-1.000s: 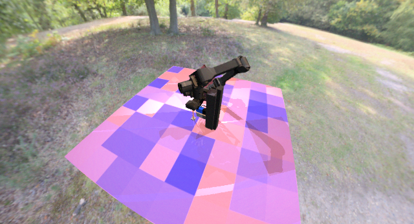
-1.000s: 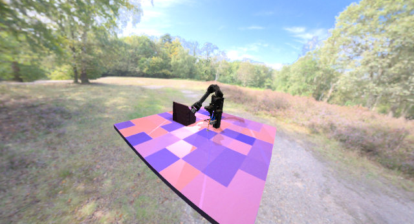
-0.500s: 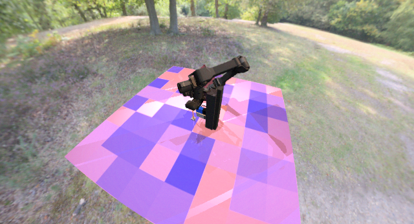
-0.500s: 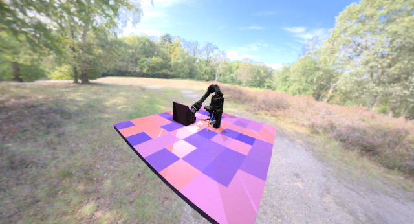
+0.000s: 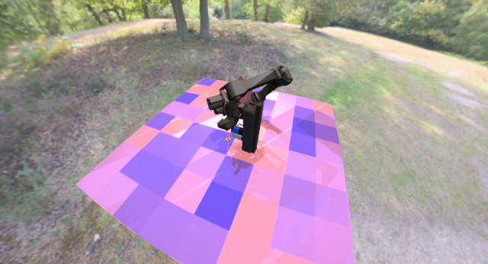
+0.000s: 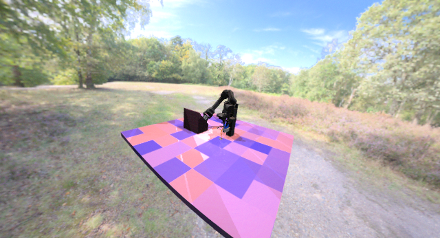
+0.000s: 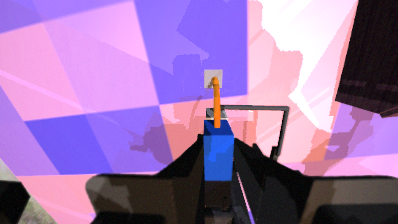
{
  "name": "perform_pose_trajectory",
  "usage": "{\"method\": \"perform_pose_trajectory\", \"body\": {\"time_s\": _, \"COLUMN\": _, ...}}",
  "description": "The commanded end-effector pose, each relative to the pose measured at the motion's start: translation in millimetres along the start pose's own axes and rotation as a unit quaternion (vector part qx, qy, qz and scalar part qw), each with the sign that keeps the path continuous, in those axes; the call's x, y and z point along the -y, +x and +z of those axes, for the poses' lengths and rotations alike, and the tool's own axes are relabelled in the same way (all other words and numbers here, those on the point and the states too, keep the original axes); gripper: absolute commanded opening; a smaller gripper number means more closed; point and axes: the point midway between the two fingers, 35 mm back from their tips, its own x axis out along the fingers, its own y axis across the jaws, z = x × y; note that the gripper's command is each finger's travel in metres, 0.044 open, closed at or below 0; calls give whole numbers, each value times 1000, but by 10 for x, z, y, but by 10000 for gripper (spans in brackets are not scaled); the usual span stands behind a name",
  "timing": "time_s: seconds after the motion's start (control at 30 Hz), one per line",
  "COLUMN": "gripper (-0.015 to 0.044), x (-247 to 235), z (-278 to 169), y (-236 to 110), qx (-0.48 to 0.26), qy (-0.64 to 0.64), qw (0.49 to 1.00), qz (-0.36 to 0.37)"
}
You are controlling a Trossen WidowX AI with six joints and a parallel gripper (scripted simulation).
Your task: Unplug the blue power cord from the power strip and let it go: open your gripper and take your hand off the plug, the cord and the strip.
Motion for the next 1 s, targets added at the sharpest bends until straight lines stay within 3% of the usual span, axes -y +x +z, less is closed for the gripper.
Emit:
{"method": "perform_pose_trajectory", "body": {"time_s": 0.0, "gripper": 0, "x": 1, "z": 362, "y": -105, "qx": 39, "qy": 8, "qw": 999, "qz": 4}}
{"method": "perform_pose_trajectory", "body": {"time_s": 0.3, "gripper": 0, "x": 18, "z": 504, "y": -140, "qx": 39, "qy": 9, "qw": 999, "qz": 4}}
{"method": "perform_pose_trajectory", "body": {"time_s": 0.5, "gripper": 158, "x": 13, "z": 401, "y": -92, "qx": 39, "qy": 3, "qw": 999, "qz": -1}}
{"method": "perform_pose_trajectory", "body": {"time_s": 0.97, "gripper": 160, "x": 17, "z": 405, "y": -171, "qx": 37, "qy": 9, "qw": 999, "qz": 4}}
